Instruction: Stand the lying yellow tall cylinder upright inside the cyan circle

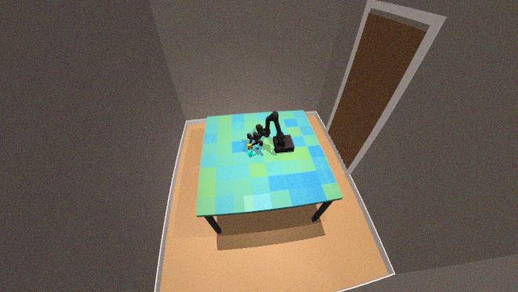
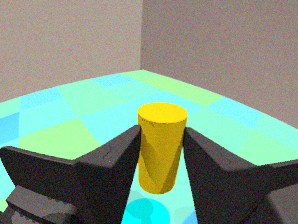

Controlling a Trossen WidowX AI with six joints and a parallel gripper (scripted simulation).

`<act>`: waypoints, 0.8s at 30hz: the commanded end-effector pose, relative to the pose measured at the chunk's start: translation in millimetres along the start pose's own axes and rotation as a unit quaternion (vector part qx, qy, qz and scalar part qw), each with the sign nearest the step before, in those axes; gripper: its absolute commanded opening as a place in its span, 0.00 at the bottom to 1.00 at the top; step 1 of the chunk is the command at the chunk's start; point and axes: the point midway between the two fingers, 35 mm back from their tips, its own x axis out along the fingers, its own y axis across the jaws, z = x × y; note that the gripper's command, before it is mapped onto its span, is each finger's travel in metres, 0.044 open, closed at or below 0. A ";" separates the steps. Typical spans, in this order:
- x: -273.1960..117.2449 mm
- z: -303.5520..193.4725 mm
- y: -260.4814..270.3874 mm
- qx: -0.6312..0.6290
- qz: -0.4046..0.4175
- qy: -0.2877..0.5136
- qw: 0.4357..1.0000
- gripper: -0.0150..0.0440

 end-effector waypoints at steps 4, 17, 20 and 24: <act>1.6 -16.6 0.7 -0.009 0.003 0.001 1.000 0.43; 3.1 -46.7 5.4 -0.021 0.005 0.005 1.000 0.43; 3.2 -53.2 7.0 -0.023 0.006 0.006 1.000 0.43; 3.1 -57.1 7.9 -0.024 0.007 0.007 1.000 0.43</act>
